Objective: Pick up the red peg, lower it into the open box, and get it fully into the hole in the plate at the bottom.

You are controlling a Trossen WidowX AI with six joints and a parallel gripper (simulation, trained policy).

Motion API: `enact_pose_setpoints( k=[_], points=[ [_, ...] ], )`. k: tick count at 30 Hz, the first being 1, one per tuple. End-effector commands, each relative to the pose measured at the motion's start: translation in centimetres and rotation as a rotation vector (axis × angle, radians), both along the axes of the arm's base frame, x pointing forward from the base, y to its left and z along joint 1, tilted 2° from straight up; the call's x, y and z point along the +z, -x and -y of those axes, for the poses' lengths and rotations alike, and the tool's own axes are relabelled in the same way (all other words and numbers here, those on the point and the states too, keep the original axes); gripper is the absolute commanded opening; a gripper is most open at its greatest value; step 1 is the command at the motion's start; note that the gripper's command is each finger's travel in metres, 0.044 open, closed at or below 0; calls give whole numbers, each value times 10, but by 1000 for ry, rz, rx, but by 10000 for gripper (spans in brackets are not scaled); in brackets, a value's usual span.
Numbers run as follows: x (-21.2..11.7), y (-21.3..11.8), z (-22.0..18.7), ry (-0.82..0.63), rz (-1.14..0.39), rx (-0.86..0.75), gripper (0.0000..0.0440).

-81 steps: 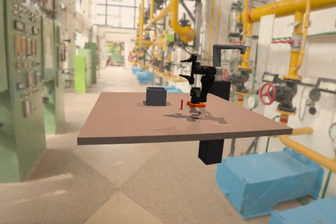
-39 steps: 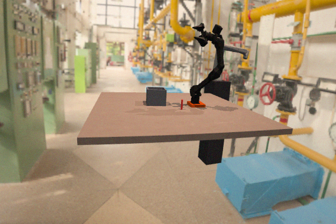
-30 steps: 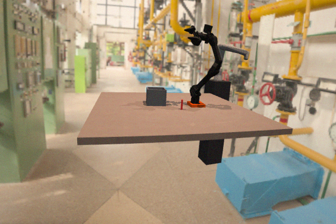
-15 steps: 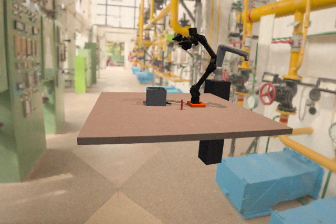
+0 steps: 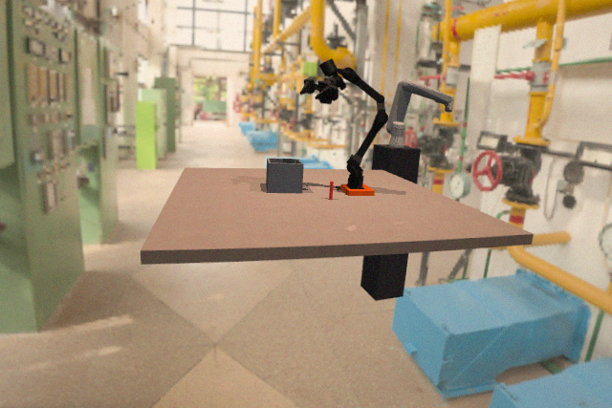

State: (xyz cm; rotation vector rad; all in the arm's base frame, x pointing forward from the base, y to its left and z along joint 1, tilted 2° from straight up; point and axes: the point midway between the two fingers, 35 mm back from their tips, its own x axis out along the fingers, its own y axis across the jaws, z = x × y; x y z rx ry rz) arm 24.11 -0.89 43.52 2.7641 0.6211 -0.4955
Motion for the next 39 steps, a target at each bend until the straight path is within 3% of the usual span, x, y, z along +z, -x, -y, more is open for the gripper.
enact_pose_setpoints(
  k=[1,17,39],
  points=[
    [-22,-10,-6,-1,-78,36,440],
    [-116,-20,-57,119,-369,269,440],
    [-233,32,-115,502,-641,719,438]
  ],
)
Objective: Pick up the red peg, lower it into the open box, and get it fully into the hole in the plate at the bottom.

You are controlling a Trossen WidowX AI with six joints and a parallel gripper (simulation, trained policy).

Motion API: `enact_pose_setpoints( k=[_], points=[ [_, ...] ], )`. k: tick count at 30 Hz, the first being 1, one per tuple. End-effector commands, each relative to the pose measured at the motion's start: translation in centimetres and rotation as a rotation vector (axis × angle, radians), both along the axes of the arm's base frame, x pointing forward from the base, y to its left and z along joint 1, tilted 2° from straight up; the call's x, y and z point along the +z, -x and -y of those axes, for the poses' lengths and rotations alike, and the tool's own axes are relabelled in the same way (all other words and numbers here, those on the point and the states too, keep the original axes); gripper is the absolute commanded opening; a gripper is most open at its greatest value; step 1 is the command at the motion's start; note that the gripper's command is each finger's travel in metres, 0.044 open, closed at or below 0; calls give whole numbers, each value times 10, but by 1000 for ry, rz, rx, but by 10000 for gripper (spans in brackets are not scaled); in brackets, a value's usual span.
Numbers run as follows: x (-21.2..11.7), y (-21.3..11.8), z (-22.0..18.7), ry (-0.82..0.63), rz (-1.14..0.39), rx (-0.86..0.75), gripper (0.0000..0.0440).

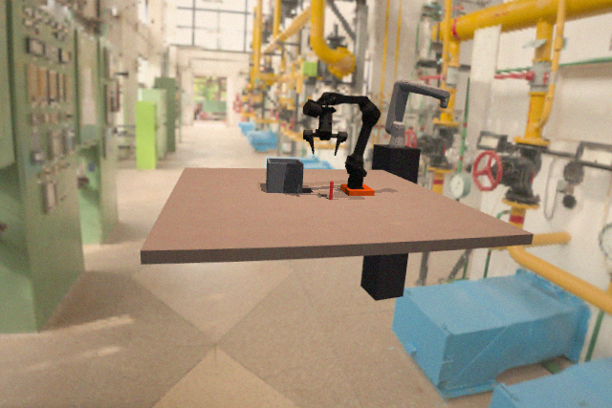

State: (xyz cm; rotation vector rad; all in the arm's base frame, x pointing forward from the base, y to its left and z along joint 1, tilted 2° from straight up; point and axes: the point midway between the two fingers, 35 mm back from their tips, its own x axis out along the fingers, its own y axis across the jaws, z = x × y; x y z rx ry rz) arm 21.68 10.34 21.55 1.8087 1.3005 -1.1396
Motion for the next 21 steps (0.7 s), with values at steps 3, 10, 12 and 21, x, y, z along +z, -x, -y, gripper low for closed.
enact_pose_setpoints(
  k=[3,10,12,21],
  points=[
    [-26,16,-7,84,-50,124,440],
    [-51,31,-11,167,-88,257,440],
    [-57,34,-11,185,-95,289,440],
    [-90,45,-10,241,-127,389,440]
  ],
)
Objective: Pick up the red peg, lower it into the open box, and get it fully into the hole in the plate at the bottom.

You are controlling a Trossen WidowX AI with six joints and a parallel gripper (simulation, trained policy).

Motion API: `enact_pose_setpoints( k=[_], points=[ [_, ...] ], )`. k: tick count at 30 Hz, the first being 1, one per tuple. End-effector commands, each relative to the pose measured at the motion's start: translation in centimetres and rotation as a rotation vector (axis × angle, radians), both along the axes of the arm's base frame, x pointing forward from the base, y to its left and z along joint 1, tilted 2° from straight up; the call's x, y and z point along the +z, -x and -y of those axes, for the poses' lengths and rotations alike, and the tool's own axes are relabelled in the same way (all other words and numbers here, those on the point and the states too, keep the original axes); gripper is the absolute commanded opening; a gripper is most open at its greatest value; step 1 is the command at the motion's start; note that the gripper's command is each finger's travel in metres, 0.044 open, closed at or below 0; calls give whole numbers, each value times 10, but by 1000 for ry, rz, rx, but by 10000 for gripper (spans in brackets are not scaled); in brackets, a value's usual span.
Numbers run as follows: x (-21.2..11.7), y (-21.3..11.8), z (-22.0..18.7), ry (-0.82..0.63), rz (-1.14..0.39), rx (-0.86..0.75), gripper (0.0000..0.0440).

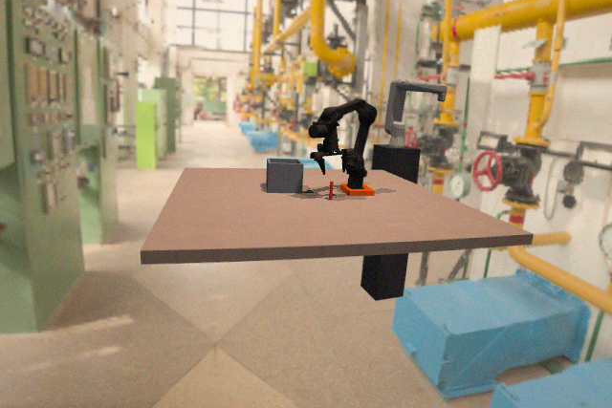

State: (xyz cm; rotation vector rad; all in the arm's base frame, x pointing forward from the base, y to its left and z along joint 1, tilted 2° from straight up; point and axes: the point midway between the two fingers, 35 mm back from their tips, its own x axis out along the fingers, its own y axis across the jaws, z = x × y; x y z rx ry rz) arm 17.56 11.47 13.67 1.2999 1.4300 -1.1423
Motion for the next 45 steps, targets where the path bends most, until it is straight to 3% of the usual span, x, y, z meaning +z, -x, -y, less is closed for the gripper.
enact_pose_setpoints(
  k=[1,19,22,36,37,45],
  points=[
    [-15,4,2,20,-19,32,440],
    [-72,12,11,59,-50,88,429],
    [-78,11,11,63,-41,99,377],
    [-85,-1,6,57,-8,188,16],
    [-84,-2,6,54,-6,195,0],
    [-57,-10,0,-27,78,184,0]
  ],
)
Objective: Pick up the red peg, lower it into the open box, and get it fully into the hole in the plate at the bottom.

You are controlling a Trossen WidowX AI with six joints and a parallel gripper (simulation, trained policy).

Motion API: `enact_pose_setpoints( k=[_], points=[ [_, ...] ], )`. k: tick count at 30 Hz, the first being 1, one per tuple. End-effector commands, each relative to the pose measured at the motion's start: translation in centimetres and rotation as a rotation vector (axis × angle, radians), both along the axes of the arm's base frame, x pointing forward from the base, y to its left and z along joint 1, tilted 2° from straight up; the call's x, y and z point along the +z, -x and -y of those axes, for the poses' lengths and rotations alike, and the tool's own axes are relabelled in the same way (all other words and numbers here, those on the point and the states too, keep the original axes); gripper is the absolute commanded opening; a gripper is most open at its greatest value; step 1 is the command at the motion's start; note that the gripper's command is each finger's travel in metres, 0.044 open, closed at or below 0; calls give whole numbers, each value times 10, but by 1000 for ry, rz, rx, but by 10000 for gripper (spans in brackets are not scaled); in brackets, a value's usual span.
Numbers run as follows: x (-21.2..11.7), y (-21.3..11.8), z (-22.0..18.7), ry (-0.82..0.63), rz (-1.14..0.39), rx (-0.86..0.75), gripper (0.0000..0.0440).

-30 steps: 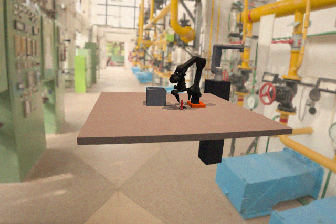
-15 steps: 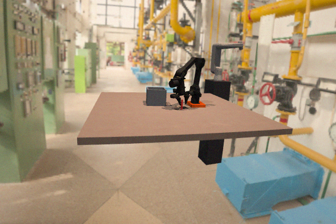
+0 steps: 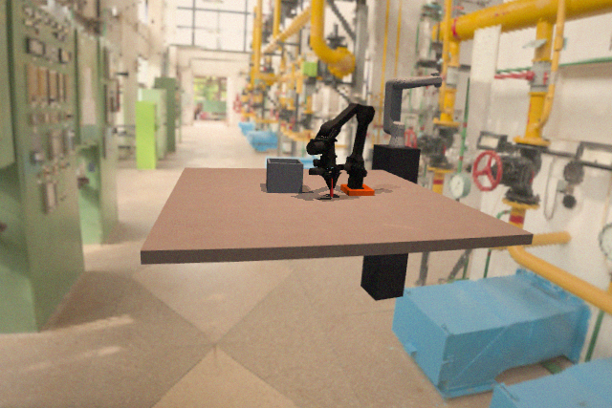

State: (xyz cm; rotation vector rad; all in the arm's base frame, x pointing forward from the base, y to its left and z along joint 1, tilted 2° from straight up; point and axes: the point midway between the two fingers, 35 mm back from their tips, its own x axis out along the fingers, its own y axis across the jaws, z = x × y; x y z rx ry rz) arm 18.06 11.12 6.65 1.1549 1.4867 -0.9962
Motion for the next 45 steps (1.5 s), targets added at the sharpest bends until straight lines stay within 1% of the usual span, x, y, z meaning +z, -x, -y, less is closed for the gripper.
enact_pose_setpoints(
  k=[1,8,14,20,27,34,45],
  points=[
    [17,-6,-3,-45,51,3,0],
    [49,-13,-1,-91,133,16,0],
    [77,-18,8,-100,211,37,0],
    [104,-23,22,-87,292,44,0],
    [129,-31,44,-39,366,40,0],
    [142,-40,68,27,402,22,0],
    [147,-53,104,104,392,-13,0]
  ],
)
